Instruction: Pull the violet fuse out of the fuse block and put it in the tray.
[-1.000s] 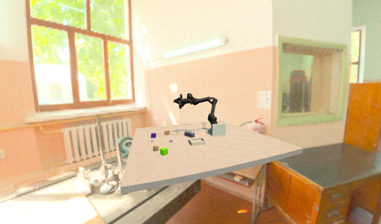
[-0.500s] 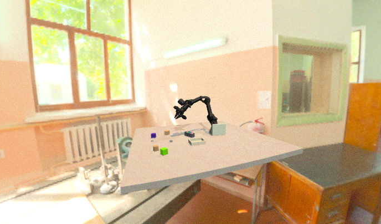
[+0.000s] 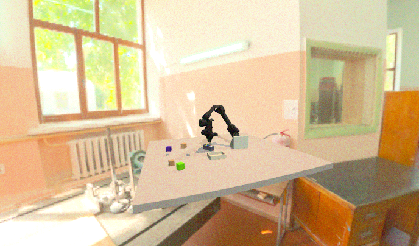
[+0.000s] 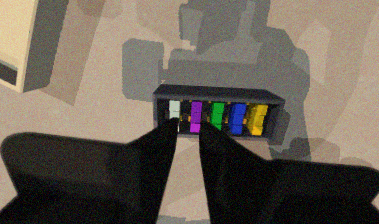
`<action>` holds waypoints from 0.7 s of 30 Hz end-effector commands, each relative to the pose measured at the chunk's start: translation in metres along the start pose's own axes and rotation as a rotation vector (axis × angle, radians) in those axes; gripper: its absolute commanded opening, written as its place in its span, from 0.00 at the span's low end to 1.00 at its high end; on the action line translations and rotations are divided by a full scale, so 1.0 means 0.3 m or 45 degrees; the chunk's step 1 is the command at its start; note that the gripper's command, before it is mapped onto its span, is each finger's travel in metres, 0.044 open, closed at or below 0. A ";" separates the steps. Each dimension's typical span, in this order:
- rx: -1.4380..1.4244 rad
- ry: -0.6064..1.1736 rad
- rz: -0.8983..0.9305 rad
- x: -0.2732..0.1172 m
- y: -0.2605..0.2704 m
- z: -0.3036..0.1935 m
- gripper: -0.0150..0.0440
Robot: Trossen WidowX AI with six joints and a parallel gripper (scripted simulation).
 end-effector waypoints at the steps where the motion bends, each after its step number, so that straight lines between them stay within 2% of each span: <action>1: -0.115 0.047 -0.034 0.002 -0.005 -0.010 0.38; 21: -0.115 0.046 -0.035 0.046 -0.009 -0.013 0.38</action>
Point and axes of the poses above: the point midway between the two fingers, 35 mm back from their tips, its own x axis out along the fingers, its own y axis across the jaws, z = x × y, the point moved 9 cm from there along -x, back along the fingers, and after that the axes turned 5 degrees about x, right-handed, at the moved point
